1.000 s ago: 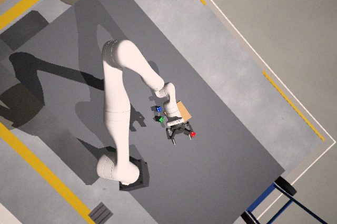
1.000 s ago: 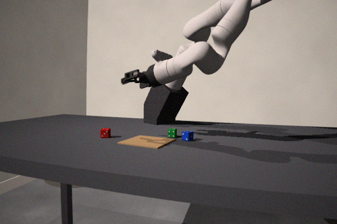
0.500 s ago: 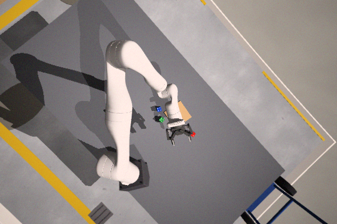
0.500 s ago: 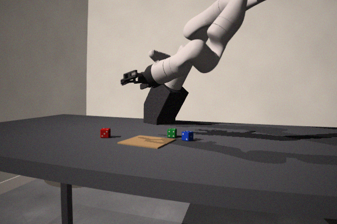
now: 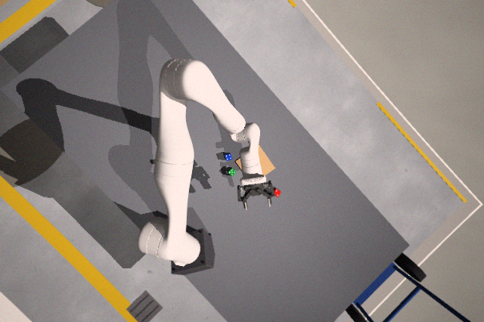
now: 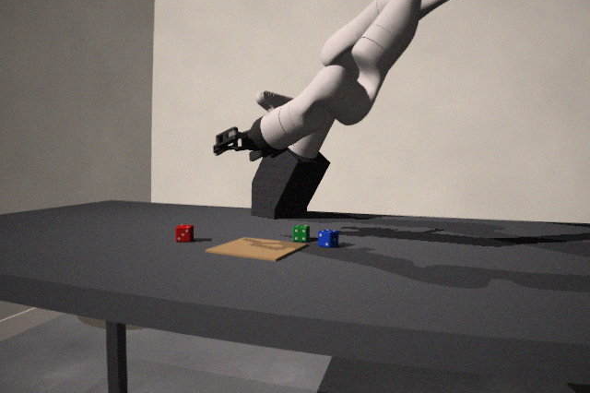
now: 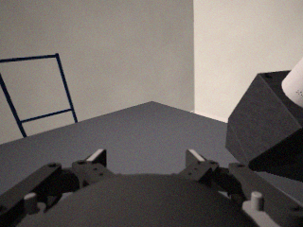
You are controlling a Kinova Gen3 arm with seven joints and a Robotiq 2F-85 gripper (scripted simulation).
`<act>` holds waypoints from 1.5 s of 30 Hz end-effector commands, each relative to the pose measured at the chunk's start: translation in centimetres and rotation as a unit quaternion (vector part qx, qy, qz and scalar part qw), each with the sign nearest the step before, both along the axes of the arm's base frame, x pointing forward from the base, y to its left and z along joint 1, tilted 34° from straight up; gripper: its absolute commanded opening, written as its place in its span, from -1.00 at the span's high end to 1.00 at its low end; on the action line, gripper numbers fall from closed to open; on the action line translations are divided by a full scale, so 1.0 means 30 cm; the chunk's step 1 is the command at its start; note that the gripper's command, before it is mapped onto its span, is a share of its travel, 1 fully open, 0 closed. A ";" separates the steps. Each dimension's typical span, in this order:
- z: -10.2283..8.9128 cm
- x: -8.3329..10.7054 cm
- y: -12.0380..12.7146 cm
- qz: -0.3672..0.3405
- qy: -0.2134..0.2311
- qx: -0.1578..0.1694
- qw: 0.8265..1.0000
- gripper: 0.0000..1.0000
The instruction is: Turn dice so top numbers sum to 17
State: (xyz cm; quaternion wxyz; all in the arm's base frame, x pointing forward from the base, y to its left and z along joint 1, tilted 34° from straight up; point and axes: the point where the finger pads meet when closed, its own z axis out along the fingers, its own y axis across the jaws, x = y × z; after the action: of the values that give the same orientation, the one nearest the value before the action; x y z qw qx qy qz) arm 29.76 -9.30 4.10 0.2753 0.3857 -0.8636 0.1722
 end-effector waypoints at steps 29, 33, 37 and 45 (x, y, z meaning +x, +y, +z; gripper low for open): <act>-0.051 -0.038 0.013 -0.063 0.009 0.062 0.996 -1.00; -0.051 -0.038 0.013 -0.063 0.009 0.062 0.996 -1.00; -0.066 -0.044 0.025 -0.080 0.009 0.082 0.993 -1.00; -0.066 -0.044 0.025 -0.080 0.009 0.082 0.993 -1.00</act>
State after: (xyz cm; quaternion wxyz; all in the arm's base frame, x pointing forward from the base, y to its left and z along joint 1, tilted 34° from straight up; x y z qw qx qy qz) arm 28.44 -8.44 2.09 0.2636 0.3398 -0.8997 0.0747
